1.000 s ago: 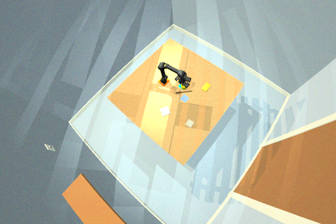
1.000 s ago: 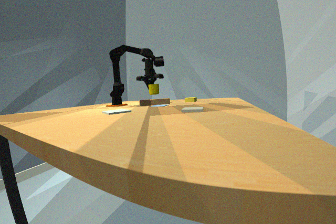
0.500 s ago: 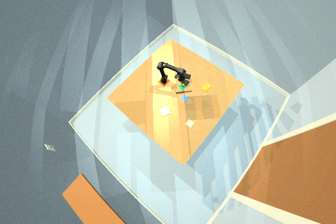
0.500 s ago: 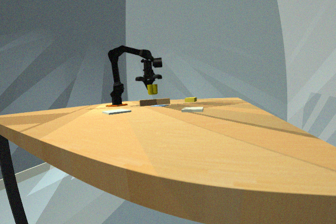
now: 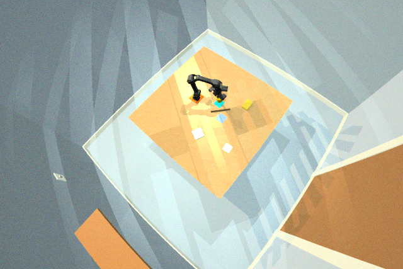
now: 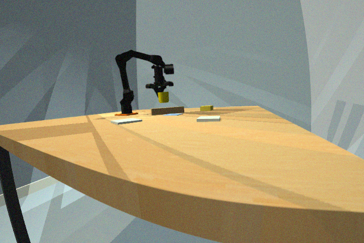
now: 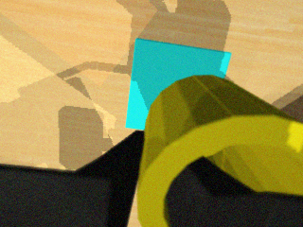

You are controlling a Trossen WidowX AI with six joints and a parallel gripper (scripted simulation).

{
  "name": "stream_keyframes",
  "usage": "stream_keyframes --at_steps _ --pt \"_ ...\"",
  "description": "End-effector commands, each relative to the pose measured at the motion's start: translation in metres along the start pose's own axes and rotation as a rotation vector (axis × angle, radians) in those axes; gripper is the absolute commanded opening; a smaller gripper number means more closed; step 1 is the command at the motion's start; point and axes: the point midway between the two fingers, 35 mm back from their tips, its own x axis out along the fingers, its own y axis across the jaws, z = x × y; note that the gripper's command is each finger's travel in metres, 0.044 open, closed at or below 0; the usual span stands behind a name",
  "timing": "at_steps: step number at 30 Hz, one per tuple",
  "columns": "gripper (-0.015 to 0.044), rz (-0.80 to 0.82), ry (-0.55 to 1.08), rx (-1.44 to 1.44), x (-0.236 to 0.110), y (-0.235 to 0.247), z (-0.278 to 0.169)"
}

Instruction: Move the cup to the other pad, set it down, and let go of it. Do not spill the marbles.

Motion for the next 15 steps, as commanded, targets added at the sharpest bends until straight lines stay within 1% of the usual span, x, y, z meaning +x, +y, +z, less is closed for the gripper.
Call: stream_keyframes --at_steps 1,15 --pt "0.0000 0.001 0.006 0.004 0.002 0.004 0.000" --pt "0.0000 0.001 0.006 0.004 0.017 0.003 0.001"
